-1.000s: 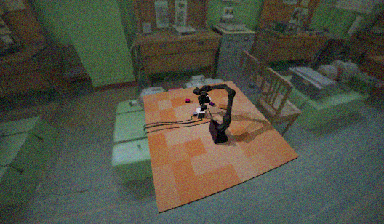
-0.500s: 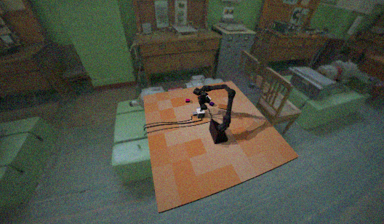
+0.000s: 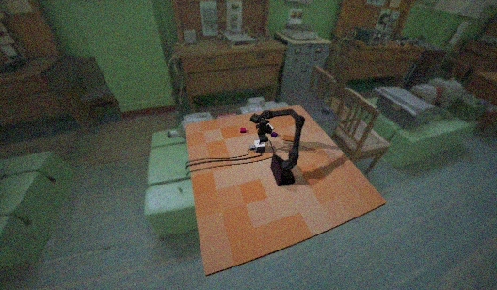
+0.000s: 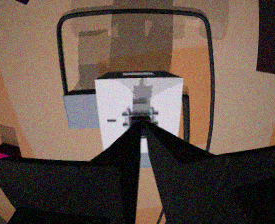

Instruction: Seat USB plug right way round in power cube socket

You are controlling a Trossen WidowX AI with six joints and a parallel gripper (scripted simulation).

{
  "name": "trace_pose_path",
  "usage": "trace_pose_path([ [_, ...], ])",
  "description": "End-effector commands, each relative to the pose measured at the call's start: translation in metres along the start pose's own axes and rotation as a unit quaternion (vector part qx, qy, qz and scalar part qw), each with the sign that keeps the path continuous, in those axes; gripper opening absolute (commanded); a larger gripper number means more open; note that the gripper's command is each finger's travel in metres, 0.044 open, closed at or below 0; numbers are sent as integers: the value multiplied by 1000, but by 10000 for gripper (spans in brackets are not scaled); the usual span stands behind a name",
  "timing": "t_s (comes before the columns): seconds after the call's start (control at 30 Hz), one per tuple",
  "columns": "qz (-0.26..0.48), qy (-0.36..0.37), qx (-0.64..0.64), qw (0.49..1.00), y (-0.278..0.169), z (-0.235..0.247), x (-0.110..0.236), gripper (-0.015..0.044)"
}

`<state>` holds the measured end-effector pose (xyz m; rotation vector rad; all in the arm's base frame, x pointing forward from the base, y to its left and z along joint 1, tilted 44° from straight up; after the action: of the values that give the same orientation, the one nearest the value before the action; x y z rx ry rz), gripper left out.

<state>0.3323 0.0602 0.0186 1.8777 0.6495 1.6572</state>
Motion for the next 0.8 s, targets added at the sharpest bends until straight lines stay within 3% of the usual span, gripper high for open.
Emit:
trace_pose_path([
  [0.0, 0, 0, 0, 1000, 0, 0, 0, 0],
  [0.77, 0, 0, 0, 1000, 0, 0, 10, 0],
])
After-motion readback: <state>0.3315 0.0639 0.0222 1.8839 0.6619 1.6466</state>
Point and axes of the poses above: the point midway between the two fingers, 35 mm back from their tips, its own x axis back along the fingers, its own z axis across the jaws, y = z × x, the point moved 7 cm from there along x, back along the fingers, and after that the axes turned 13 degrees about x, right-handed, at the moved point
